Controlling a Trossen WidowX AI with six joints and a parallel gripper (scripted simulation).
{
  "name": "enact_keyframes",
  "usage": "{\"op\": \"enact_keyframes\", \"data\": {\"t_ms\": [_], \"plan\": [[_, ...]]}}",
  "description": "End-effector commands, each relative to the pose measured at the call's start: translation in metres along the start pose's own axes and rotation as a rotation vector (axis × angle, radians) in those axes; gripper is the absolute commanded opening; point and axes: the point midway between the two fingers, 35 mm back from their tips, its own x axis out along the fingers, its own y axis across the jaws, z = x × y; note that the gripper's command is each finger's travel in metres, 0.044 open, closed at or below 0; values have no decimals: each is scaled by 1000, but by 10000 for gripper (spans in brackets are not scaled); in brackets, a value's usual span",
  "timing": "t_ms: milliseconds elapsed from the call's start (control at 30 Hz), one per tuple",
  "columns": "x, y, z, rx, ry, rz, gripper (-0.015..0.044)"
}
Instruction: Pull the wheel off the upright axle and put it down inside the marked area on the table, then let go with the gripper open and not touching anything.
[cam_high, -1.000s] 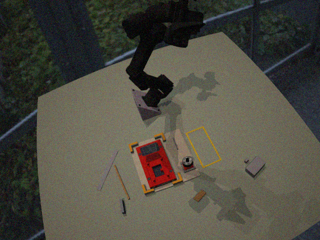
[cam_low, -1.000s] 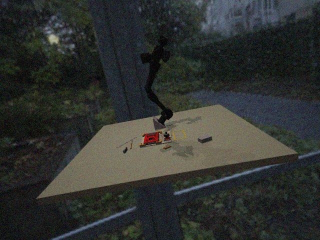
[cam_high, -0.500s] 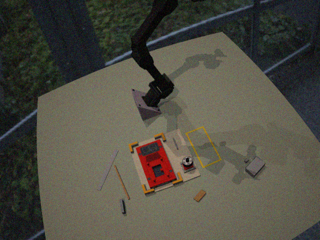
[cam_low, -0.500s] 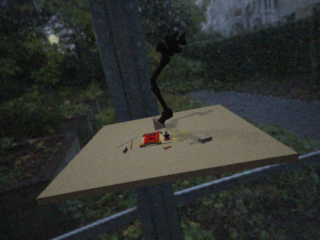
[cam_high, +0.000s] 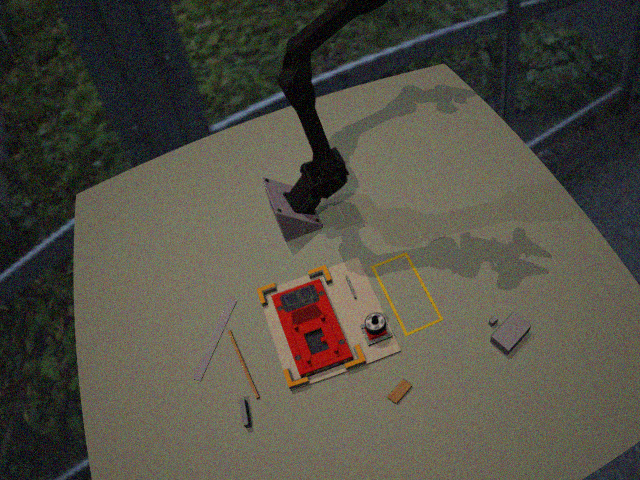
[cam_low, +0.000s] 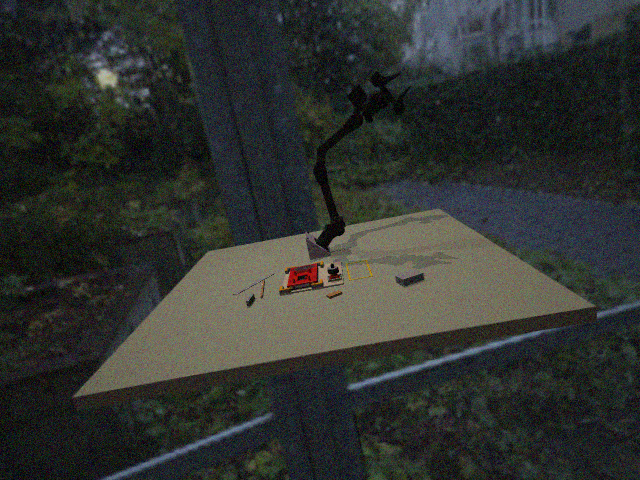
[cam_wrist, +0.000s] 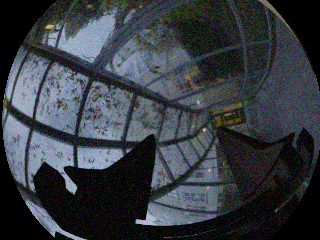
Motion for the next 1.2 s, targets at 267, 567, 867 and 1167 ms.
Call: {"op": "enact_keyframes", "data": {"t_ms": [267,567,867,1167], "plan": [[37,-180,3,-767,12,-332,300],[50,-263,79,-1167,-90,-549,300],[32,-327,182,-1492,-70,-944,300],[-11,-350,316,-1673,-46,-1429,300]]}}
